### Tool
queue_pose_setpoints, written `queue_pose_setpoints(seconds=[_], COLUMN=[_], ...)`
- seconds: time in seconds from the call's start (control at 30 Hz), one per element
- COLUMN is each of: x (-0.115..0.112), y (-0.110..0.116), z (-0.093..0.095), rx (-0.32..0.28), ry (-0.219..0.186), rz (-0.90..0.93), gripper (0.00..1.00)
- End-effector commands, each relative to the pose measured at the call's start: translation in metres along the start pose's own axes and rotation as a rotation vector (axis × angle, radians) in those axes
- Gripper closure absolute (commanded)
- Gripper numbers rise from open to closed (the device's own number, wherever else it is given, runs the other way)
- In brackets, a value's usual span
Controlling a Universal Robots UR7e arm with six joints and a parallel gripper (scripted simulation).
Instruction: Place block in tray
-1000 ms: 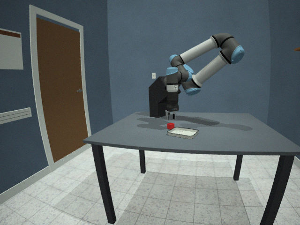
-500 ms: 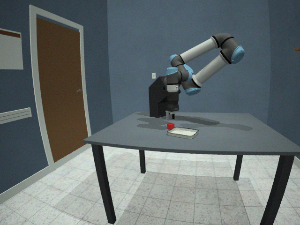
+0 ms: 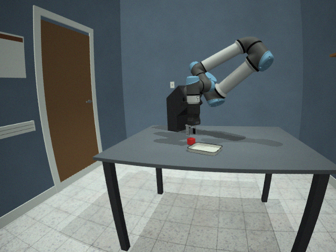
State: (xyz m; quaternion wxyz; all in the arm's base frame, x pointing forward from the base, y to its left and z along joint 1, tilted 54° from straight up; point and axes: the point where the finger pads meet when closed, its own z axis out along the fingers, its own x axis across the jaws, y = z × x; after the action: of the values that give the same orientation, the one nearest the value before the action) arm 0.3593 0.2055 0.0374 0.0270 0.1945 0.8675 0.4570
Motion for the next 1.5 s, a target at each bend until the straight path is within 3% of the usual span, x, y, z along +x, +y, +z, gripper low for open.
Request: queue_pose_setpoints(seconds=[0.0,0.57,1.47], x=[0.000,0.000,0.000], y=[0.000,-0.001,-0.001], z=[0.004,0.018,0.021], rx=[0.000,0.000,0.000], ry=[-0.001,-0.001,-0.001], rz=[0.000,0.000,0.000], gripper=[0.00,0.00,0.00])
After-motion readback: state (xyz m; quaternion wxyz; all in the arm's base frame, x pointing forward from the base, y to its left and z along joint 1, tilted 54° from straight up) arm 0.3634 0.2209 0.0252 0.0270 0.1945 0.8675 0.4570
